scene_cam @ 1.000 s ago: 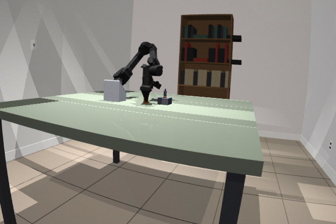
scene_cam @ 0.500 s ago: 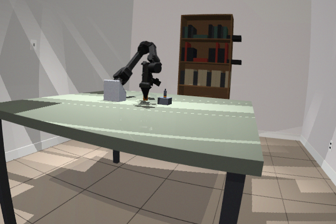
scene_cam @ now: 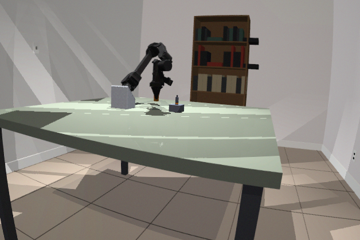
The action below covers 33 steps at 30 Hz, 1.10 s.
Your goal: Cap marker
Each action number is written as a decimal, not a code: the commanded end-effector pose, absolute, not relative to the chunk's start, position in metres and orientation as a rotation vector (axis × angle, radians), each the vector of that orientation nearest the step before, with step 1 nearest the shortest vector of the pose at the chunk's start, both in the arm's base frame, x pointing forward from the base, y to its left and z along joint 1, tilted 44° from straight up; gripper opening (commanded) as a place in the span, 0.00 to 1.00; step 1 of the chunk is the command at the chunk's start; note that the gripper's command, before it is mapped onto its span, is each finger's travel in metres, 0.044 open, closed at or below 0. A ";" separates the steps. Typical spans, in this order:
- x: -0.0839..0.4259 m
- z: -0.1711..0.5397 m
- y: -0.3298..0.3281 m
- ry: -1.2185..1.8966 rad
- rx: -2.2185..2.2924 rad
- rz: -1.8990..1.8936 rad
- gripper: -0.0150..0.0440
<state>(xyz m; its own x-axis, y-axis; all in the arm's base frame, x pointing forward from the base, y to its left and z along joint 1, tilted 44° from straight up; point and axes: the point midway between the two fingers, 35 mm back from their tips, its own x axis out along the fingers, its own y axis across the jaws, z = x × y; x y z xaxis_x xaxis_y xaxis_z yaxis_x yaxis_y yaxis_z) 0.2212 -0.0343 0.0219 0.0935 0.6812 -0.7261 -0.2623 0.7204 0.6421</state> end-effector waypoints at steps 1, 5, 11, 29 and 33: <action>0.225 0.027 -0.039 1.294 0.380 0.727 0.25; 0.233 0.032 -0.041 1.293 0.379 0.727 0.25; 0.246 0.040 -0.045 1.293 0.377 0.726 0.25; 0.283 0.067 -0.049 1.293 0.374 0.724 0.25; 0.291 0.073 -0.050 1.292 0.374 0.725 0.25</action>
<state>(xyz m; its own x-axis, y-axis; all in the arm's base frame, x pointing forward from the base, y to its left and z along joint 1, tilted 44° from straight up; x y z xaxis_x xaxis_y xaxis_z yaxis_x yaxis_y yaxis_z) 0.2818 -0.0480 0.0654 0.0900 0.6738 -0.7334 -0.2765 0.7244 0.6315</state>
